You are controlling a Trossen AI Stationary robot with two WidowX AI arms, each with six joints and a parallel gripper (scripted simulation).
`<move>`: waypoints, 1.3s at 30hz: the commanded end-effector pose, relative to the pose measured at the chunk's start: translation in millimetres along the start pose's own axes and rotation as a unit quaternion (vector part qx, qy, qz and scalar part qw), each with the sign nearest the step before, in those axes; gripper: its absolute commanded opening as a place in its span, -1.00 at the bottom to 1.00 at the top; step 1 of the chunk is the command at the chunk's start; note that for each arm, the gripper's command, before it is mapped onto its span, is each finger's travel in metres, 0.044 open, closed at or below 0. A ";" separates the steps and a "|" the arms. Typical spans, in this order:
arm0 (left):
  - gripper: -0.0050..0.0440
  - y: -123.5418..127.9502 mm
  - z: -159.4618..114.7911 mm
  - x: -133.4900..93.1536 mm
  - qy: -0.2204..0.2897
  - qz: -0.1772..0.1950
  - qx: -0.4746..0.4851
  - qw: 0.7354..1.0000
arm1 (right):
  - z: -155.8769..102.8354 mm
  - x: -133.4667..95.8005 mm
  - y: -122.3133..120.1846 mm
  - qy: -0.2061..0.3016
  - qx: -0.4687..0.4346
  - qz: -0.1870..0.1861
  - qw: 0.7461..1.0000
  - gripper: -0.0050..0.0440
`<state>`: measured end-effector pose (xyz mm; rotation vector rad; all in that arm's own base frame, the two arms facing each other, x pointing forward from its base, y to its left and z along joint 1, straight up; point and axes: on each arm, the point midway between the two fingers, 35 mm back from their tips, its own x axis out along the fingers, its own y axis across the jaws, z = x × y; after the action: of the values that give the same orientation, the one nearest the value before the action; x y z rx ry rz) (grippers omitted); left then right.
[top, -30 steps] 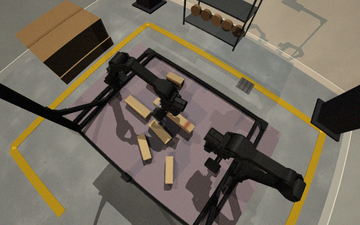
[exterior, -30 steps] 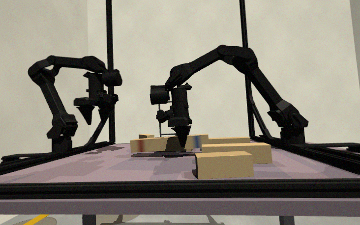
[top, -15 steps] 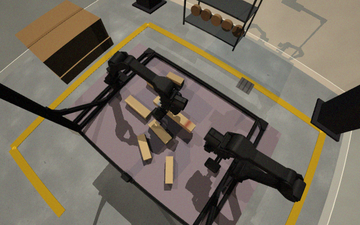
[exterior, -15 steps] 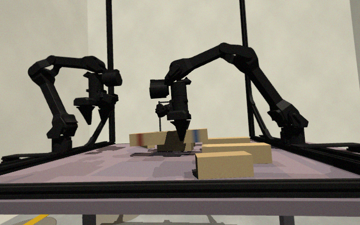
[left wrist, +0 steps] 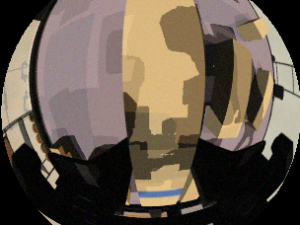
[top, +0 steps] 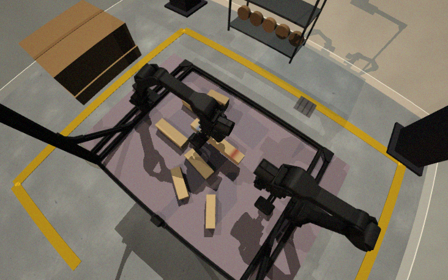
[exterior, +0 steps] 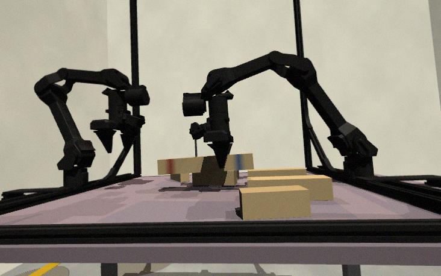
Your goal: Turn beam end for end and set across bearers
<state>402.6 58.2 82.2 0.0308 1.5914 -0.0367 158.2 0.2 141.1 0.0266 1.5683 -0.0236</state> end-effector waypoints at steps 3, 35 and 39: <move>-0.80 0.0 0.2 -9.6 -0.010 0.002 -0.003 1.000 | -0.7 0.1 -0.3 0.001 0.003 -0.001 1.000 1.00; -0.80 -3.3 -10.7 -9.4 -0.011 0.001 -0.099 0.995 | -0.7 0.1 -0.3 0.001 0.003 -0.001 1.000 1.00; -0.80 -4.1 -13.2 -9.4 -0.011 0.001 -0.122 0.992 | -0.7 0.1 -0.3 0.001 0.003 -0.001 1.000 1.00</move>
<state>390.3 55.3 83.4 -0.1357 1.5922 0.1331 158.2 0.2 141.0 0.0266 1.5683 -0.0237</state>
